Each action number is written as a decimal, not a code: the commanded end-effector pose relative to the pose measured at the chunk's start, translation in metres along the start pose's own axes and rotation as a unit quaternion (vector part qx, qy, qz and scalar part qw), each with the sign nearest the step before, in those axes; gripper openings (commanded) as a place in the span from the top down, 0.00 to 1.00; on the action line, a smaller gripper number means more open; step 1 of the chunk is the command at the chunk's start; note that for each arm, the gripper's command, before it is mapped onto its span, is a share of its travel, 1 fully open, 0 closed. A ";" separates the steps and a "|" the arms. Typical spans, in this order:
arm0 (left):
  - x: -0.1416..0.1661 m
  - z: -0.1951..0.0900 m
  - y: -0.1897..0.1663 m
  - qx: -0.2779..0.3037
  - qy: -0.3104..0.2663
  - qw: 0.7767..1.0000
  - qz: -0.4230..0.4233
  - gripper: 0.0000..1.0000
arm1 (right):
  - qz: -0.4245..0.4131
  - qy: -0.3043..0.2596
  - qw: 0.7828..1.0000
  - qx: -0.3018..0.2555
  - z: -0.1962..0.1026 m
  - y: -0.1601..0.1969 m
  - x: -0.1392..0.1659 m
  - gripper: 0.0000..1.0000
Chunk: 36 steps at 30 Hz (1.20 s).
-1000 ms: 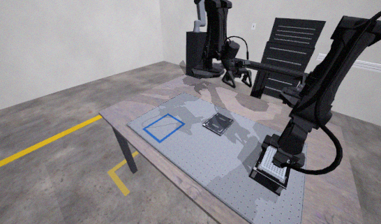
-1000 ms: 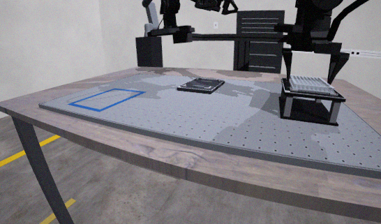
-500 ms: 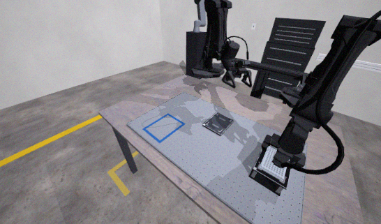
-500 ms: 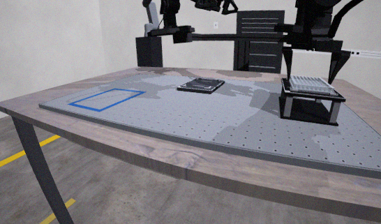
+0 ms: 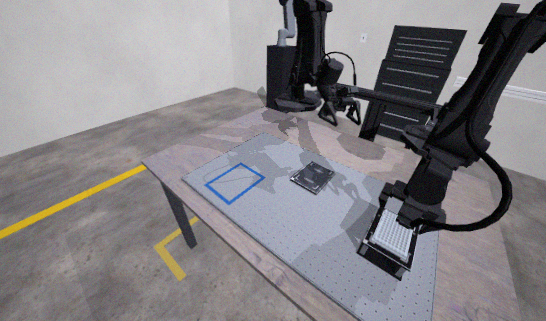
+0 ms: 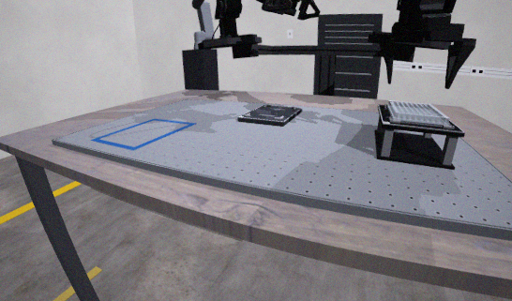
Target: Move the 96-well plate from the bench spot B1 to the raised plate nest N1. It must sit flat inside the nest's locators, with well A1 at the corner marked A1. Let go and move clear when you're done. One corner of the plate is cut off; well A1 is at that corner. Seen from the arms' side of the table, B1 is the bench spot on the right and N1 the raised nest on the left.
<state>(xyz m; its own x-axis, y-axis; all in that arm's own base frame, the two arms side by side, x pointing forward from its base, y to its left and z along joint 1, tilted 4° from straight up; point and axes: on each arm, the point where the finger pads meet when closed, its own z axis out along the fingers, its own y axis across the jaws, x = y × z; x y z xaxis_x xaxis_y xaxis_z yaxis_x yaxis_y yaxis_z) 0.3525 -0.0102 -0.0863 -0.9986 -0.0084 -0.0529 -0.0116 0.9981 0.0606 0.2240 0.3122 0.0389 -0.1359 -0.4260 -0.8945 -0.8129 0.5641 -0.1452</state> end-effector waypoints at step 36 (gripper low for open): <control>0.014 -0.057 -0.004 0.050 -0.245 0.968 -0.022 0.00 | 0.000 -0.024 1.000 0.002 -0.003 0.000 -0.015 0.00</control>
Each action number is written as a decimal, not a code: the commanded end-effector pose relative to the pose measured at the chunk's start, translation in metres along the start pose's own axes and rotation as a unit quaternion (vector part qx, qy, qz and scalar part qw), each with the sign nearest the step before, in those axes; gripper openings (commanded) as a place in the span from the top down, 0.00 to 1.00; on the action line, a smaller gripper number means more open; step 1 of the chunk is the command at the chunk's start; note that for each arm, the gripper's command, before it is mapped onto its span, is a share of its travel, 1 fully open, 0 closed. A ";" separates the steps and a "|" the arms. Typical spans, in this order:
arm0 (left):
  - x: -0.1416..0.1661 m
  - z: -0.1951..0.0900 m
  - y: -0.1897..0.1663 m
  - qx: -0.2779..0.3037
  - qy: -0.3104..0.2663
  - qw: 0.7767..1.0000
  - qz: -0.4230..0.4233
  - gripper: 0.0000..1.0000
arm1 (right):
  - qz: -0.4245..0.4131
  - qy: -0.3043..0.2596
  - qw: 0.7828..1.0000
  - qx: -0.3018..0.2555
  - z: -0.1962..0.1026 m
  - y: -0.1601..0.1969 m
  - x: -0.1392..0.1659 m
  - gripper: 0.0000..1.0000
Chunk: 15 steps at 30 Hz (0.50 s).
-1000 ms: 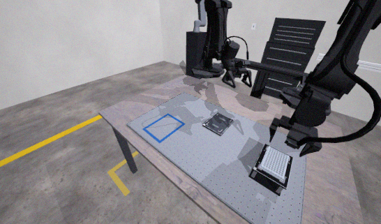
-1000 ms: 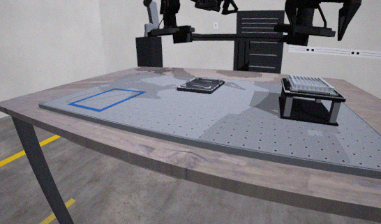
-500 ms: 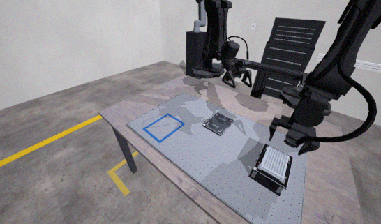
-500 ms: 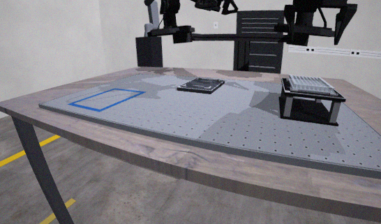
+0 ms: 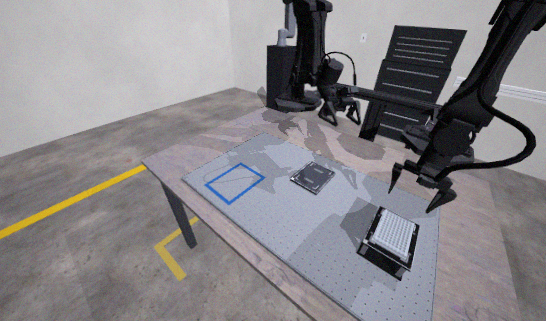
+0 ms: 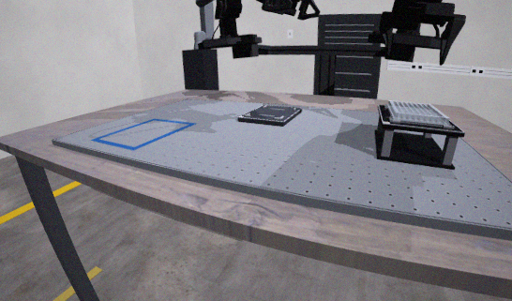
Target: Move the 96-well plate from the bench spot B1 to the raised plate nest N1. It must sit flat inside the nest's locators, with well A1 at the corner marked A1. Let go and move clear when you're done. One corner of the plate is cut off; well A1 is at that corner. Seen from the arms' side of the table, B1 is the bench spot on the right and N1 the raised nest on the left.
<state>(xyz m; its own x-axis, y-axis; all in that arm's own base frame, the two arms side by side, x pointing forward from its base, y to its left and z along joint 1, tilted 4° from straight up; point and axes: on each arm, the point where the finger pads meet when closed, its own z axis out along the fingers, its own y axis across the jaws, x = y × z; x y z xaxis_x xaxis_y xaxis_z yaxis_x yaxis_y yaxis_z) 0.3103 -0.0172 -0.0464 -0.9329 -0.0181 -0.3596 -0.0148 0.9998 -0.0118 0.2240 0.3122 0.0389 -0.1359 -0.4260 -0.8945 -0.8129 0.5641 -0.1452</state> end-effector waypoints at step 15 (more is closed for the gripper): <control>-0.006 -0.004 0.000 0.015 -0.088 0.996 -0.013 0.00 | 0.000 -0.024 1.000 0.002 -0.003 0.000 -0.015 0.00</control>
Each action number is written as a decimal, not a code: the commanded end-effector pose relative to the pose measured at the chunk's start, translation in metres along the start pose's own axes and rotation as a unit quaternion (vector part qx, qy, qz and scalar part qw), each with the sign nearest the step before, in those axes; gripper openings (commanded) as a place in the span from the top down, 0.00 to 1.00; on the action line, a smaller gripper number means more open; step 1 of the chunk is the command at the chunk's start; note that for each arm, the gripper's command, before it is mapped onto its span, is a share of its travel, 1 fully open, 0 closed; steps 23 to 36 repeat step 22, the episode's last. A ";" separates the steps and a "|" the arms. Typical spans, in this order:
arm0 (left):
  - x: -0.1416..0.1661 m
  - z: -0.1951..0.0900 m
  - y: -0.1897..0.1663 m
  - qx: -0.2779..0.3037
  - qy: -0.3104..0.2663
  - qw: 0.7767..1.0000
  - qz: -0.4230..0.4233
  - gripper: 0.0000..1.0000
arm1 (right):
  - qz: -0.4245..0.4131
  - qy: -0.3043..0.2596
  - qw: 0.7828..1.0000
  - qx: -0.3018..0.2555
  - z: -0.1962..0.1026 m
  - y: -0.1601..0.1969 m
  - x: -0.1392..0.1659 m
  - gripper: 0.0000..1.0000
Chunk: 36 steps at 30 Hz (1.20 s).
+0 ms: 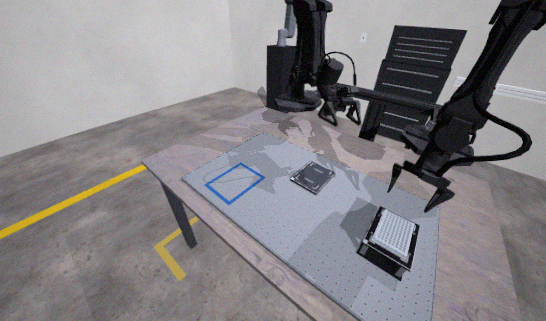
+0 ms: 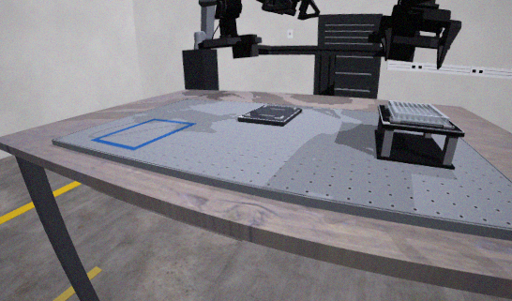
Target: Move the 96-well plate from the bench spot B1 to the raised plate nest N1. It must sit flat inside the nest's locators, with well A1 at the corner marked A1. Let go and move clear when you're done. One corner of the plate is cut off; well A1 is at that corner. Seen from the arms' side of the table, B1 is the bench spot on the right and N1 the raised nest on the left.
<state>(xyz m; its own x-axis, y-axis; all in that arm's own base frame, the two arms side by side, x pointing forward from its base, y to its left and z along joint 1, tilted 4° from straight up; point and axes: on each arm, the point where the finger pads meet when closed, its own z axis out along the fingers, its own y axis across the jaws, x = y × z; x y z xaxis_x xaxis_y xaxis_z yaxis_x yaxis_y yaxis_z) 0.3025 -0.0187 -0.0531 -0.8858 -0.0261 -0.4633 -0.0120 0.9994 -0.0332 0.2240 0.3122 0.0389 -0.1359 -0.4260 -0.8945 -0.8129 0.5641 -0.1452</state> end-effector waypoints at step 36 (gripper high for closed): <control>-0.016 -0.004 0.000 0.002 -0.029 1.000 -0.004 0.00 | 0.000 -0.024 1.000 0.002 -0.003 0.000 -0.015 0.00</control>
